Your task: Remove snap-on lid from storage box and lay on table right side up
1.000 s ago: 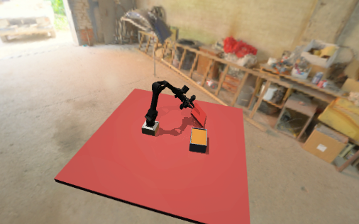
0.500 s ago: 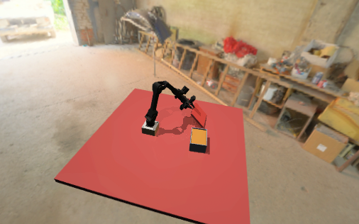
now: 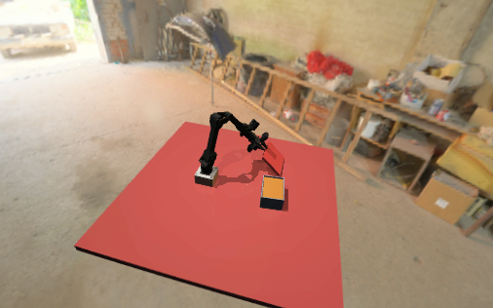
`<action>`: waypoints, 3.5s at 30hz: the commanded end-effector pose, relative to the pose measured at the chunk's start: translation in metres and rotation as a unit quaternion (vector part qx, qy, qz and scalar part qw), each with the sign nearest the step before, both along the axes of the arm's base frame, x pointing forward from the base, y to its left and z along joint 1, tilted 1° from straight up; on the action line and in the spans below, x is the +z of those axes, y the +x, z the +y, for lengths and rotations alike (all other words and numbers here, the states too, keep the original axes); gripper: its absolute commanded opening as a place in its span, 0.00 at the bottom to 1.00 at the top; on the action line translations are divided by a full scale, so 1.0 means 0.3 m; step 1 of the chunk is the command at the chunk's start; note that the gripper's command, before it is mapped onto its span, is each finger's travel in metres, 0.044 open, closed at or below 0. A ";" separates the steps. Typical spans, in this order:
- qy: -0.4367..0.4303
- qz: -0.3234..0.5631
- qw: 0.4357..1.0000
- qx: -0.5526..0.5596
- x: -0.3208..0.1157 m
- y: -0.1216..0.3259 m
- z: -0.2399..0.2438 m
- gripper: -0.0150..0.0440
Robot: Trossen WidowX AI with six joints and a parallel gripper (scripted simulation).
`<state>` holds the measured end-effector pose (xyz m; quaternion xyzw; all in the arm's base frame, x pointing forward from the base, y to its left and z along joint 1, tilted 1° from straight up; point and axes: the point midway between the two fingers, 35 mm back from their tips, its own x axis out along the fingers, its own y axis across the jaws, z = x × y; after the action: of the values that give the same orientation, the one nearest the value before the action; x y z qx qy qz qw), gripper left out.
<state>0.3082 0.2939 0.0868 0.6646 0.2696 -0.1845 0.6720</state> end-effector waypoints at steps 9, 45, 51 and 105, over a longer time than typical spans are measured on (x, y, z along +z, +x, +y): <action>-0.009 0.006 1.000 0.002 -0.055 -0.004 -0.006 0.25; -0.009 0.006 1.000 0.002 -0.152 -0.002 -0.005 0.25; -0.009 0.006 1.000 0.002 -0.168 -0.002 -0.005 0.25; -0.010 0.008 1.000 0.002 -0.202 -0.130 -0.018 1.00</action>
<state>0.2756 0.2908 0.0271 0.6566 0.2761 -0.1893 0.6759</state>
